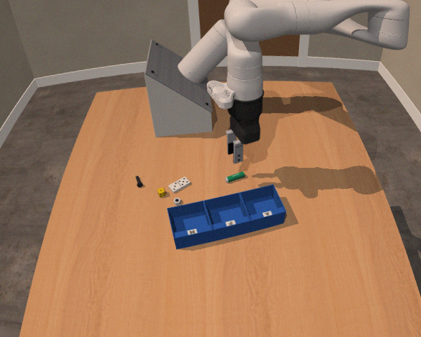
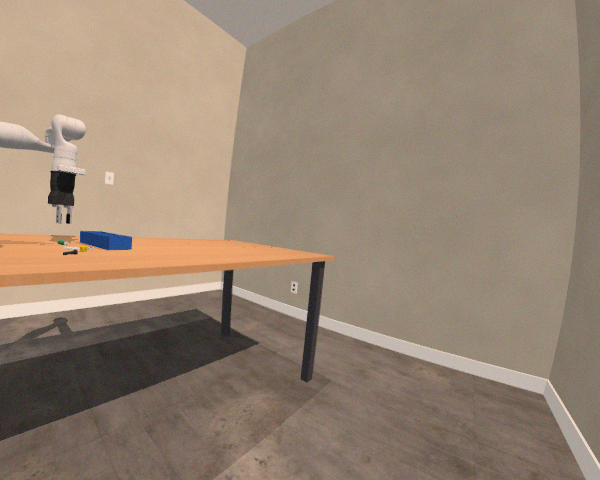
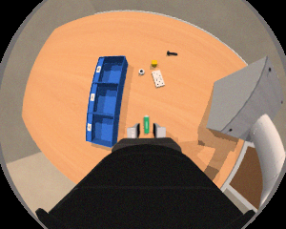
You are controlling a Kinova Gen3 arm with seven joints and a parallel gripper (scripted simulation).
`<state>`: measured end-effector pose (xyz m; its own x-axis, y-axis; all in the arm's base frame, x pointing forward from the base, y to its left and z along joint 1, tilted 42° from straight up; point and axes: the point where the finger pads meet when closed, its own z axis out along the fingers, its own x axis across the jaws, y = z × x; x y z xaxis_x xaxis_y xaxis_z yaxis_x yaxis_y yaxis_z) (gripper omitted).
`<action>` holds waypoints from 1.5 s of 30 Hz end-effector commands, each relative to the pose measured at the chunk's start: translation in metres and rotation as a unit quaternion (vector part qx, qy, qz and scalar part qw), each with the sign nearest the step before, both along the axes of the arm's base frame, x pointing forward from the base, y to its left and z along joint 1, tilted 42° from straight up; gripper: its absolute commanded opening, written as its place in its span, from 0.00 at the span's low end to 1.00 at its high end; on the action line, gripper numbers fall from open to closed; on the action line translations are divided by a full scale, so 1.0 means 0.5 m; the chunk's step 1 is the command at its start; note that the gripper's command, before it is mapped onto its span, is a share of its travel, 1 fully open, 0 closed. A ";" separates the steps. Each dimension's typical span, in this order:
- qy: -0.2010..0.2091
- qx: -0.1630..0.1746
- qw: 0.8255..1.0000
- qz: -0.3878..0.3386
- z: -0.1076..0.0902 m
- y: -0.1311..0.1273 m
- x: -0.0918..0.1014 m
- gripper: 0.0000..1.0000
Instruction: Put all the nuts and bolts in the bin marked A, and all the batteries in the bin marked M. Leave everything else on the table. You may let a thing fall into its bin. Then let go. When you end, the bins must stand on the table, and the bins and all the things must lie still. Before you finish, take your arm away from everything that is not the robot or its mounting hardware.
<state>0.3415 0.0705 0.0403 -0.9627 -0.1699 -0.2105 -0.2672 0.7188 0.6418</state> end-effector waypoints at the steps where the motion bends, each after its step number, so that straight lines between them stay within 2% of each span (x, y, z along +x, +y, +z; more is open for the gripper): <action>1: 0.001 -0.002 1.000 0.001 -0.001 -0.002 0.002 0.60; 22: 0.001 -0.002 1.000 0.001 -0.002 -0.003 0.003 0.60; 39: 0.000 -0.005 1.000 0.003 -0.094 0.081 -0.001 0.60; 45: 0.002 -0.003 1.000 0.001 -0.096 0.085 -0.002 0.60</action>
<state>0.3428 0.1111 -0.0050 -0.9622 -0.1731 -0.2101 -0.2692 0.7208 0.6388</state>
